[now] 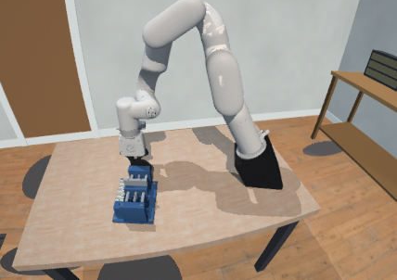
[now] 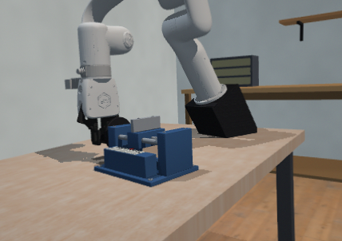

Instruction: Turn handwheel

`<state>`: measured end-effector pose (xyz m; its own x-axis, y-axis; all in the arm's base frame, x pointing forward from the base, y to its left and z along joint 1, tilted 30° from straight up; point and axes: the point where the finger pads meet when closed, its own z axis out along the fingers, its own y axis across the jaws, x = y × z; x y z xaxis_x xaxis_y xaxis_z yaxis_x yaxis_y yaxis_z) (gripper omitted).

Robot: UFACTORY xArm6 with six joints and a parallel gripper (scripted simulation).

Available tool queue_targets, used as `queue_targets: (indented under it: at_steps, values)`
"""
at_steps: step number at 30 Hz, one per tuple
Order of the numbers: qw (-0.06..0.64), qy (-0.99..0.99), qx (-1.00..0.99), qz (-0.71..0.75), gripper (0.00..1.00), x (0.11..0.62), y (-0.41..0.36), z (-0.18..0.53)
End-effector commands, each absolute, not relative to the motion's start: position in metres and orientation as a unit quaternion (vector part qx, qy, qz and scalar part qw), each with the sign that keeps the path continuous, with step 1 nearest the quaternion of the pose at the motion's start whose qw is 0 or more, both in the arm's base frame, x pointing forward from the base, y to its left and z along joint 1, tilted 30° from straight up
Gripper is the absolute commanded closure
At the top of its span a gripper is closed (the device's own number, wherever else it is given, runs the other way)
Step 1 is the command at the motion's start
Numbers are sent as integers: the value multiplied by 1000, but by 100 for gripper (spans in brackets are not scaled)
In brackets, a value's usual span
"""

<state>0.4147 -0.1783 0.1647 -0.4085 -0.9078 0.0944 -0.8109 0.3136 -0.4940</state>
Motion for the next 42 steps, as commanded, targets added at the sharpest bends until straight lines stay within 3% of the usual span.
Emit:
queue_targets:
  at_steps: [1, 42]
  values:
    - [101, 804, -534, -240, 94, 414, -178, 166]
    - [101, 804, -534, -240, 94, 411, -176, 174]
